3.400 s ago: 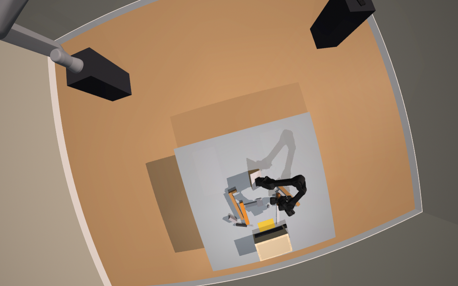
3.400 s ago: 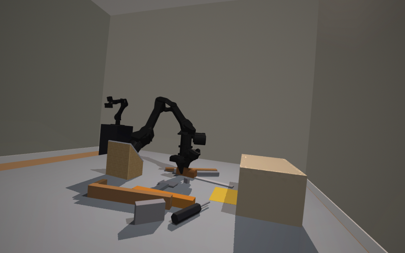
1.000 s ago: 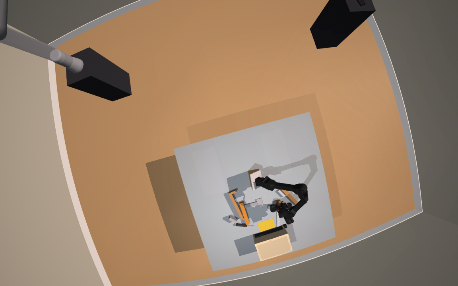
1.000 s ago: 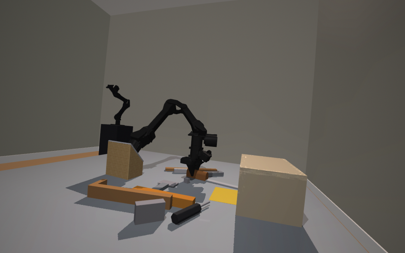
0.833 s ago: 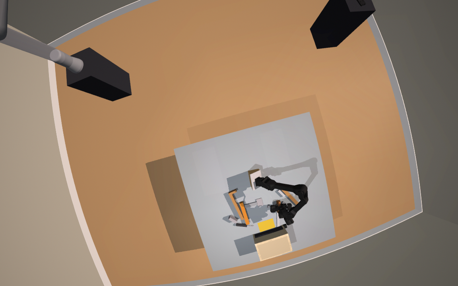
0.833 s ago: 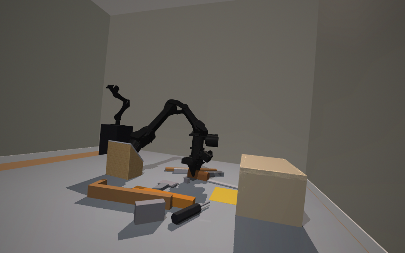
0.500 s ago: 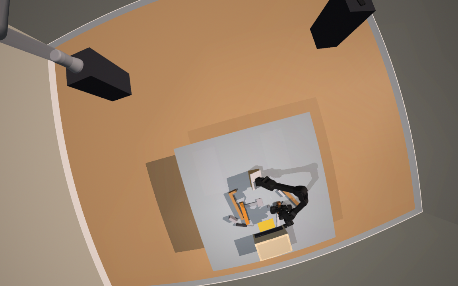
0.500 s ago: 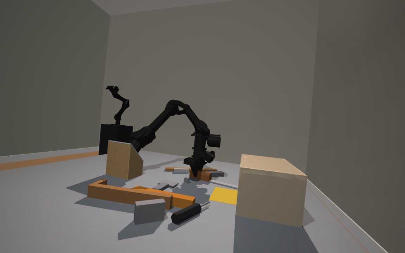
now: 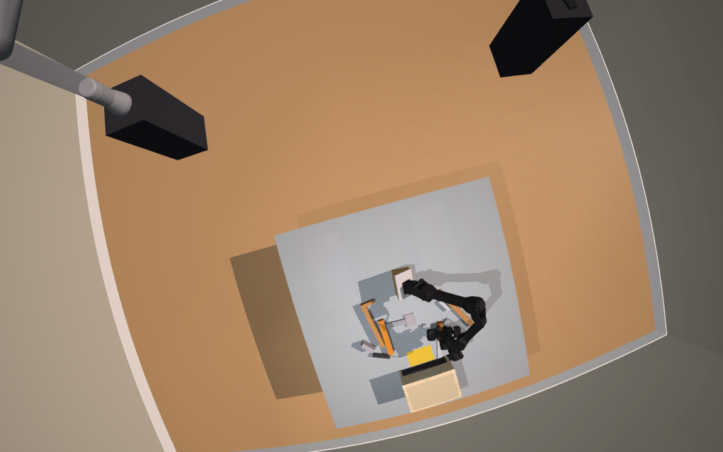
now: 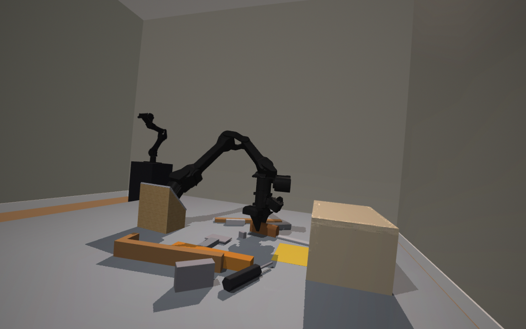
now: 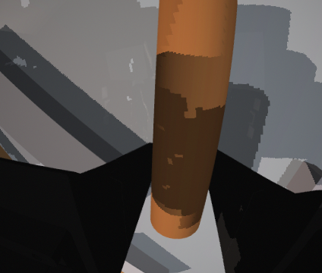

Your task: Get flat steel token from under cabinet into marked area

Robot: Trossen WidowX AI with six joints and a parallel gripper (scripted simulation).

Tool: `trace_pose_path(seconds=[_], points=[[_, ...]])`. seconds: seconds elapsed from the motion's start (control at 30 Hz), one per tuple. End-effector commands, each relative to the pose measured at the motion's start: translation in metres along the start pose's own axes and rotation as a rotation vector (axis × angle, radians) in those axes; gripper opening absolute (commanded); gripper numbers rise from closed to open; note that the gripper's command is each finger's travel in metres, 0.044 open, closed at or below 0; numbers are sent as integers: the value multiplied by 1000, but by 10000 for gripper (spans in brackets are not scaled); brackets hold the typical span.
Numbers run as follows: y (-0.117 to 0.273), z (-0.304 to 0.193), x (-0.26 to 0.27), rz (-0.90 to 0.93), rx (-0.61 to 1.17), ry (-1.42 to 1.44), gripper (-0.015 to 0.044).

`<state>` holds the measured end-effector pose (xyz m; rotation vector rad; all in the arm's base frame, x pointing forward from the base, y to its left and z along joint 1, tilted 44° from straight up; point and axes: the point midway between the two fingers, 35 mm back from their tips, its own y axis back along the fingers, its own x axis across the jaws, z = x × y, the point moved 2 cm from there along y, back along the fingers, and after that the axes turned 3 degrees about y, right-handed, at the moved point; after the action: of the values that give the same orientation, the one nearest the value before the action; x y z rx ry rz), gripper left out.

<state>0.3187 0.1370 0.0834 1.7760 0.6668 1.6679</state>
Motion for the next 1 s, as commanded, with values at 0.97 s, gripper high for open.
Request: trace_pose_path(seconds=[0.97], points=[[1, 36, 0, 3, -2, 8, 0]])
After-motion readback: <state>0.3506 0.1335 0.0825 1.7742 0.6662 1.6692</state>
